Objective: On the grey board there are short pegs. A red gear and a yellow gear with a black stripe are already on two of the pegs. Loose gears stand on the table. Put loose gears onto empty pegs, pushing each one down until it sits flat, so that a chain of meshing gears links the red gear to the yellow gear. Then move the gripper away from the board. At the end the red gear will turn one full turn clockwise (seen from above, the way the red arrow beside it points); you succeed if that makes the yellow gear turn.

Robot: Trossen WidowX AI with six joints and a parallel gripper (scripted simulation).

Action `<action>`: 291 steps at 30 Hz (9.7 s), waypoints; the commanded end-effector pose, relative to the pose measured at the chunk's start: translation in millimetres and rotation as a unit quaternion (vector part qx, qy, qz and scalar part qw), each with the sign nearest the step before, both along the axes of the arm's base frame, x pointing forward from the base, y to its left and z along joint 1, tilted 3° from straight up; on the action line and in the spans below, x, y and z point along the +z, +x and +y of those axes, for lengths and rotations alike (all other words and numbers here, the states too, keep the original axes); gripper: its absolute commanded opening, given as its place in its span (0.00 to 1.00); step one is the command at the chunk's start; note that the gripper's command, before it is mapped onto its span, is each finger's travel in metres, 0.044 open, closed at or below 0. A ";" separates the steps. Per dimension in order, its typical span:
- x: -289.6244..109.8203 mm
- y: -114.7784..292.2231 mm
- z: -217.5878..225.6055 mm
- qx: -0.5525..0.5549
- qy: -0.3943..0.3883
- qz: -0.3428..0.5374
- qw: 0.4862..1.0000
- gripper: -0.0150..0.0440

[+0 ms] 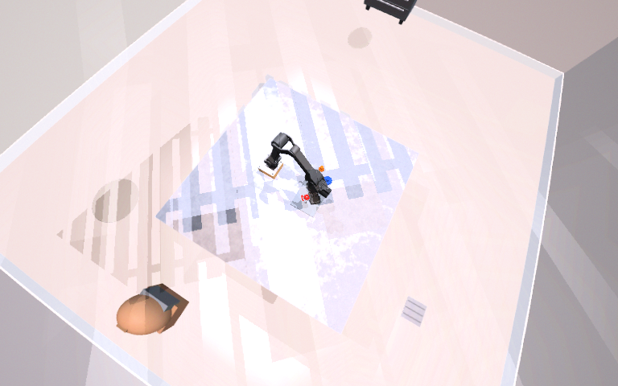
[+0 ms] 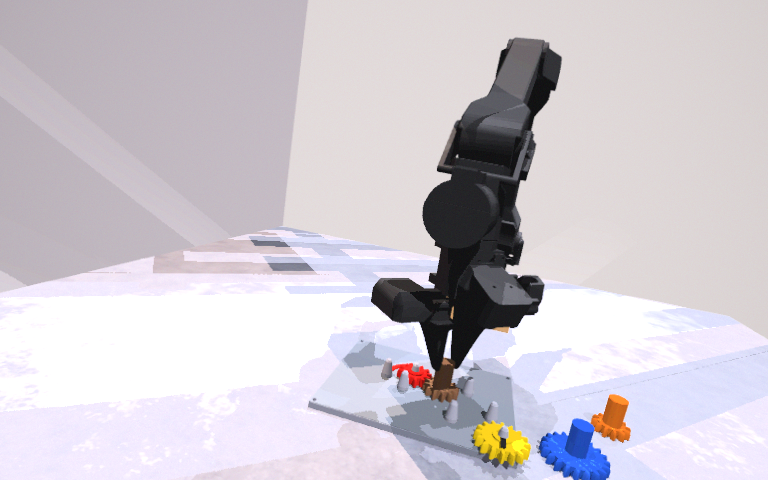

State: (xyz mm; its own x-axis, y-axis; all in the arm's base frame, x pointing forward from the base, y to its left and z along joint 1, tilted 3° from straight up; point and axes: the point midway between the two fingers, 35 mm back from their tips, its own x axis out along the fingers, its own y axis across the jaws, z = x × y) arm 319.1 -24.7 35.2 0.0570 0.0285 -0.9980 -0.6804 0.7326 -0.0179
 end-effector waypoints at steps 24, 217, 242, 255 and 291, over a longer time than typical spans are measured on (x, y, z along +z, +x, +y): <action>45.6 28.3 64.6 -0.393 0.025 0.011 0.919 0.98; 89.6 49.6 68.7 -0.694 0.044 0.019 0.718 0.25; 51.4 43.5 17.7 -0.694 0.042 0.018 0.718 0.25; 53.8 43.3 18.1 -0.699 0.043 0.018 0.714 0.25; 26.4 45.2 18.5 -0.745 0.045 0.019 0.665 0.25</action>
State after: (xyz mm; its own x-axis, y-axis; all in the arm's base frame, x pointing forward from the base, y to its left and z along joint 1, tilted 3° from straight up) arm 365.6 -7.0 69.9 0.0750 0.0243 -0.9969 0.7936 0.6039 0.0745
